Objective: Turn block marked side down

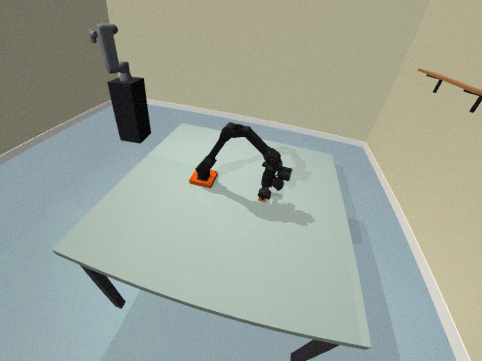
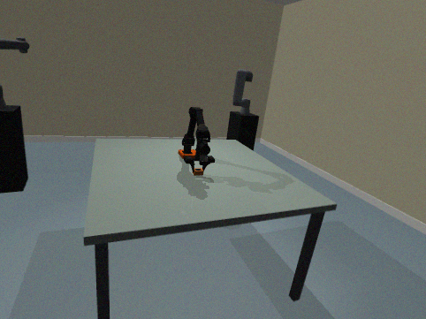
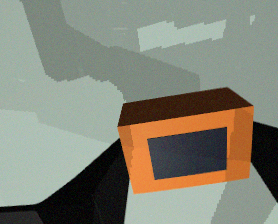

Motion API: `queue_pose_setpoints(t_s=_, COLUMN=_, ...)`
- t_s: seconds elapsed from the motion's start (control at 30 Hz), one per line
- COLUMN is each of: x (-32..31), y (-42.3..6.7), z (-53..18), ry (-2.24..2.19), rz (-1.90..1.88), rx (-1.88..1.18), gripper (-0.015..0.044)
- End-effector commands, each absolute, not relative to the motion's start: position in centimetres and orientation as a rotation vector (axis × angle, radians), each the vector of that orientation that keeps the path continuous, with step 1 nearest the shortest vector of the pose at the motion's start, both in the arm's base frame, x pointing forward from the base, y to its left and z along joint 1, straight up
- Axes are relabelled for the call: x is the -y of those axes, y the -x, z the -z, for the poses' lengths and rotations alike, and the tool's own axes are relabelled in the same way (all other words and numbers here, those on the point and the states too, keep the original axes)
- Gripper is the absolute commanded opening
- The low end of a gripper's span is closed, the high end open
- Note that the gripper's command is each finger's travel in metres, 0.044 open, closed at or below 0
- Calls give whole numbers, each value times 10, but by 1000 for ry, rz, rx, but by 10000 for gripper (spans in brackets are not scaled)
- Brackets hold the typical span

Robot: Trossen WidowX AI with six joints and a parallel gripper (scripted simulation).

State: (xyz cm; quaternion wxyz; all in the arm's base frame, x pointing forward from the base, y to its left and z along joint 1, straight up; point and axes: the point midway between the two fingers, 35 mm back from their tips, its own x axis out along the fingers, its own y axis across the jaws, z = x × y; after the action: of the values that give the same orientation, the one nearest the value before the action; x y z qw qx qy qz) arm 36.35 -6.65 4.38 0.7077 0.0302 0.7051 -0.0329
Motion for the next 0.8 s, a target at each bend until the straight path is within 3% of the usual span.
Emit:
queue_pose_setpoints(t_s=0.0, x=67, y=-368, z=-62, ry=-63, rz=73, rx=-1533, gripper=0)
queue_pose_setpoints(t_s=0.77, x=68, y=-371, z=-54, ry=-56, rz=79, rx=-1257, gripper=0)
